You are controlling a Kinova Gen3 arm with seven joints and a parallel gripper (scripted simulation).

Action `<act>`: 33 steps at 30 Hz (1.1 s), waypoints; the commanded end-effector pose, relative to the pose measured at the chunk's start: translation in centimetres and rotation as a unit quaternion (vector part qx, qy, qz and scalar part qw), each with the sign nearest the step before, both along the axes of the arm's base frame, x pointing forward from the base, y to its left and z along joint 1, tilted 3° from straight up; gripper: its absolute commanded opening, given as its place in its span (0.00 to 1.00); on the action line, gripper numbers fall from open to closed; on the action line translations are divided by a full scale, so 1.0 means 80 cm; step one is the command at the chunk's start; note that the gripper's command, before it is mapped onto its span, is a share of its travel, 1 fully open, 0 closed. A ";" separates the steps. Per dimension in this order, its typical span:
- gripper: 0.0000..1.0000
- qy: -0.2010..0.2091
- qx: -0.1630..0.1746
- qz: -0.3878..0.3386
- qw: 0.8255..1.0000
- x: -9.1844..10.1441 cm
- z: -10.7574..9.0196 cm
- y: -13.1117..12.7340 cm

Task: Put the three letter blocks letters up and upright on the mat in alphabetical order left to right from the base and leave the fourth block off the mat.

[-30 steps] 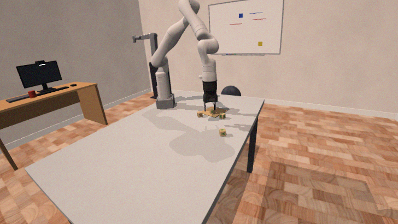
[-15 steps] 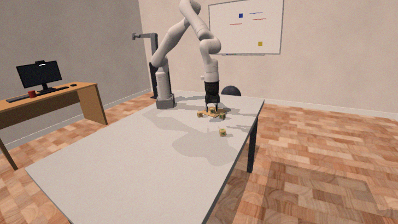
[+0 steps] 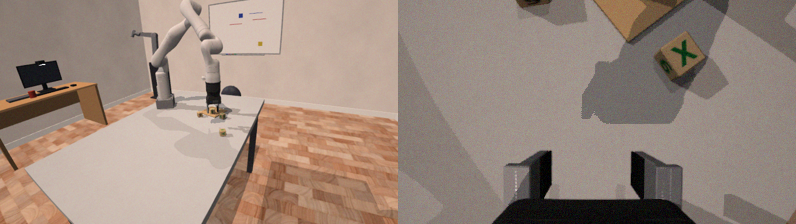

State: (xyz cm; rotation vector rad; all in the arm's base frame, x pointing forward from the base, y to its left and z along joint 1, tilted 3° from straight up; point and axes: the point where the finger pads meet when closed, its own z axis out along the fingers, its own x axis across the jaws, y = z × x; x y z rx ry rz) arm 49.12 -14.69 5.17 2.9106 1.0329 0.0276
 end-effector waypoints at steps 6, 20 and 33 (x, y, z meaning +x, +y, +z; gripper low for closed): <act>1.00 -0.002 -0.001 -0.001 1.000 0.011 0.001 -0.008; 1.00 -0.002 -0.001 -0.001 1.000 0.033 0.002 -0.023; 1.00 -0.002 -0.001 -0.001 1.000 0.043 0.003 -0.030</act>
